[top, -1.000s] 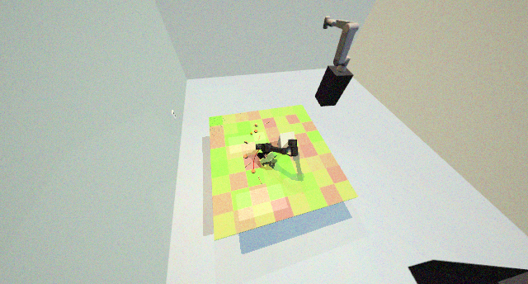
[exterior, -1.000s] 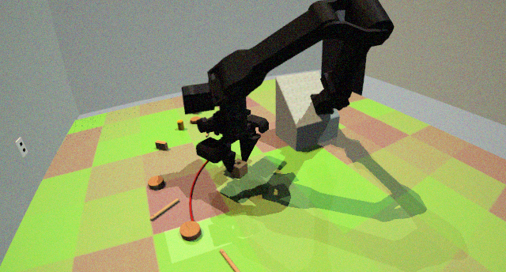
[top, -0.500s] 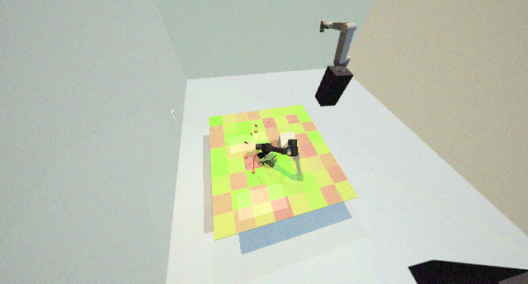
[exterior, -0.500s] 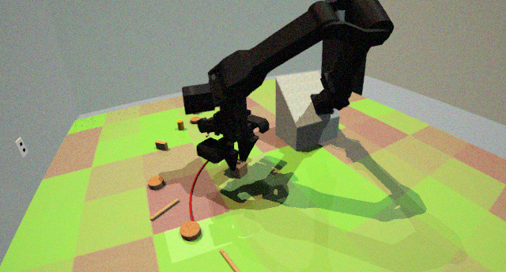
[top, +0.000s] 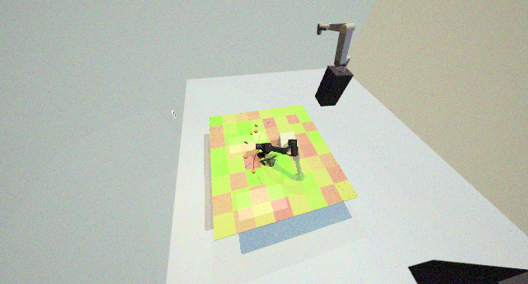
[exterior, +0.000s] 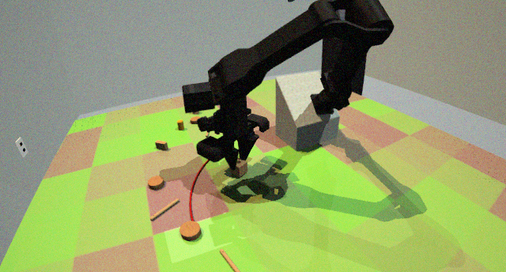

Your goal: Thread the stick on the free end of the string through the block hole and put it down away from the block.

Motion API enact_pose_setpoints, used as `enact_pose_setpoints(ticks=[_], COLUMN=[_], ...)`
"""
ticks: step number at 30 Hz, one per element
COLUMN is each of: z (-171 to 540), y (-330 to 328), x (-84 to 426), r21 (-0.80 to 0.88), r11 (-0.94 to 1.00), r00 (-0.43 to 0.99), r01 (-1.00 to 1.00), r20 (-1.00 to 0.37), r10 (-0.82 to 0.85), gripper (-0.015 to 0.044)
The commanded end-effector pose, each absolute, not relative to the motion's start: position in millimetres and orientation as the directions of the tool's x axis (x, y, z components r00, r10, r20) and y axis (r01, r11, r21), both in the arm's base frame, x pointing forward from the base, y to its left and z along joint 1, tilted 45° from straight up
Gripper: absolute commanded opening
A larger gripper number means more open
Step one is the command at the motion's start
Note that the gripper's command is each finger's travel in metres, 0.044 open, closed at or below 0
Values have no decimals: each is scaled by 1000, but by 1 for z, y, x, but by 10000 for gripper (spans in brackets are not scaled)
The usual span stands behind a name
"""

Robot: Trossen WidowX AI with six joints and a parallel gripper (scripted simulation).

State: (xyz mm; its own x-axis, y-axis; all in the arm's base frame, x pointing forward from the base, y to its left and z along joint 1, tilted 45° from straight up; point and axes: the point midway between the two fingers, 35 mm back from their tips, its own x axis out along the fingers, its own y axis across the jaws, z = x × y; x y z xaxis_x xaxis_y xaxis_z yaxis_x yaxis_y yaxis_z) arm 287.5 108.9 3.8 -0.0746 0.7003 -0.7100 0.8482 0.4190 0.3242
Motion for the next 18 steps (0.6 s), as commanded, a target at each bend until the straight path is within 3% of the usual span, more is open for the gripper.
enact_pose_setpoints(ticks=[1,18], z=[6,13], y=[107,101], x=[288,289], r21=[328,326], r11=[423,424], r00=[-74,-69], r01=[845,845], r20=[-711,-719], r10=[699,691], gripper=[0,0])
